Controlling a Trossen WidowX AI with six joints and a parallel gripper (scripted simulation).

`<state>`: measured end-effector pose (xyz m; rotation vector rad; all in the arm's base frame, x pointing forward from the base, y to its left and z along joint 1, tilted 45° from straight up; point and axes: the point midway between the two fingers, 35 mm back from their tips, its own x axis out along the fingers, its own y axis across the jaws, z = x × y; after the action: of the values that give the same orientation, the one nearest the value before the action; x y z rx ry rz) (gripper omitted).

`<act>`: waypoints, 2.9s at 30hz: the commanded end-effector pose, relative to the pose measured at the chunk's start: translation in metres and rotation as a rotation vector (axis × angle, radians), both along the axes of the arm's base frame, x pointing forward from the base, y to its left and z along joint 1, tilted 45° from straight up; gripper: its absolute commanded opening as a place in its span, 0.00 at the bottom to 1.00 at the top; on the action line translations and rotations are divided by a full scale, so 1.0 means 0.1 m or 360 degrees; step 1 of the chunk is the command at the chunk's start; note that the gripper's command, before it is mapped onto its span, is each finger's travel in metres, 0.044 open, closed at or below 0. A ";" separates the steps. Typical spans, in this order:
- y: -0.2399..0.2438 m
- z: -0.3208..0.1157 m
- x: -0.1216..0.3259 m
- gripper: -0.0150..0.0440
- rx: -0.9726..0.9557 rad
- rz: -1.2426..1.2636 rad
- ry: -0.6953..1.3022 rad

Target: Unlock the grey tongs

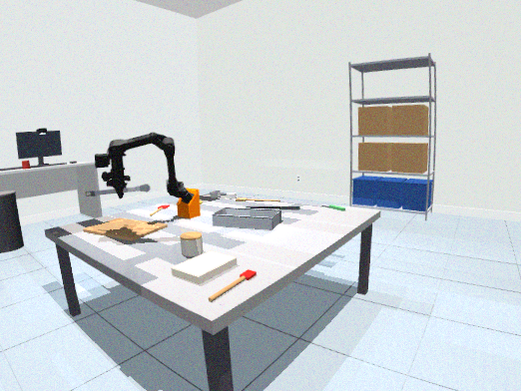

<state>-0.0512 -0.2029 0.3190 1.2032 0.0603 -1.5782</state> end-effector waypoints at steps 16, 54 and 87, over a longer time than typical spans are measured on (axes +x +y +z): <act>-0.13 -0.07 -0.02 0.00 -0.0011 0.0008 -0.0002; -0.58 -0.48 0.02 0.00 -0.0014 0.0005 -0.0005; -0.80 -0.72 0.13 0.27 -0.0031 0.0009 -0.0012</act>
<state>-0.0383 -0.2828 0.2466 1.1934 0.0434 -1.5661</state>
